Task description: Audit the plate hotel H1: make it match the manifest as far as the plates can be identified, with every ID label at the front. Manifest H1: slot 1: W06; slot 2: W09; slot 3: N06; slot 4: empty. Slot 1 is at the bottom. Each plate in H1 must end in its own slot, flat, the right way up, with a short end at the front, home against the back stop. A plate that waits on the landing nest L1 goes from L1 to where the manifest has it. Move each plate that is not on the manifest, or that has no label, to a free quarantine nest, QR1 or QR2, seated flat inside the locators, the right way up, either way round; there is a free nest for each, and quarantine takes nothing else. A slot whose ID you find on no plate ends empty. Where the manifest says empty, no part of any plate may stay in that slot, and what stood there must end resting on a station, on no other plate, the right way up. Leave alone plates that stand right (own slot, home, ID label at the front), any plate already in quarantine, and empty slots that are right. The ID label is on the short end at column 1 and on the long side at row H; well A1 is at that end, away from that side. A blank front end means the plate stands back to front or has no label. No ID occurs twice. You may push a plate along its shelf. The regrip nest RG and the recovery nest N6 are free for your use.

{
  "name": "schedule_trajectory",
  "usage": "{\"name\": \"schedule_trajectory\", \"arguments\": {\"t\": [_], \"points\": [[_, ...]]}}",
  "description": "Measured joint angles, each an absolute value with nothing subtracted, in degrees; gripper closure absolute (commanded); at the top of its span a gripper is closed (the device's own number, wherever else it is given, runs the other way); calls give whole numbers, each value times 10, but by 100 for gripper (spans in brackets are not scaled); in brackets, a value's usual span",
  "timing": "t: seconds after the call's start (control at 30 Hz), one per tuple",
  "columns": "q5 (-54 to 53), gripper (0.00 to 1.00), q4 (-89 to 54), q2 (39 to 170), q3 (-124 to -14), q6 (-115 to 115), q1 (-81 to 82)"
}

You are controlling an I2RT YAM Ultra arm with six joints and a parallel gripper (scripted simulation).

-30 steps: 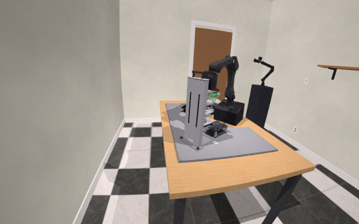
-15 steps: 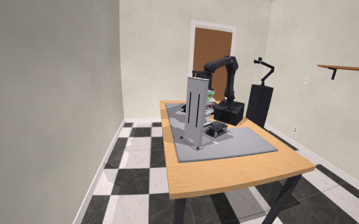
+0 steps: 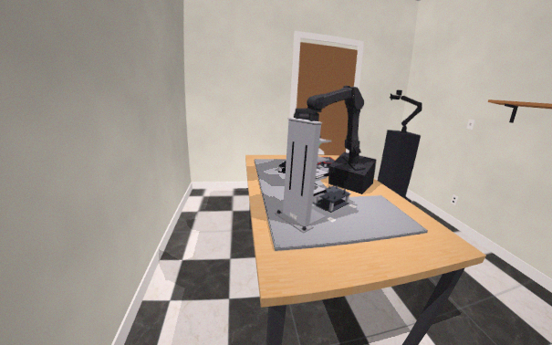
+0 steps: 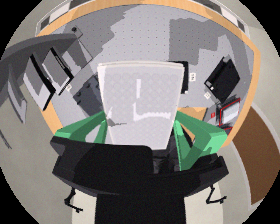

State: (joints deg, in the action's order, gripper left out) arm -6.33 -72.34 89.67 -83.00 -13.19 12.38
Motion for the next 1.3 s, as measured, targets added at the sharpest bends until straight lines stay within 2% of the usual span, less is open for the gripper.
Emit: {"name": "schedule_trajectory", "arguments": {"t": [0.4, 1.3], "points": [[-76, 14, -726, 916, -851, -84, 62], [-103, 14, -726, 929, -840, -144, -87]]}}
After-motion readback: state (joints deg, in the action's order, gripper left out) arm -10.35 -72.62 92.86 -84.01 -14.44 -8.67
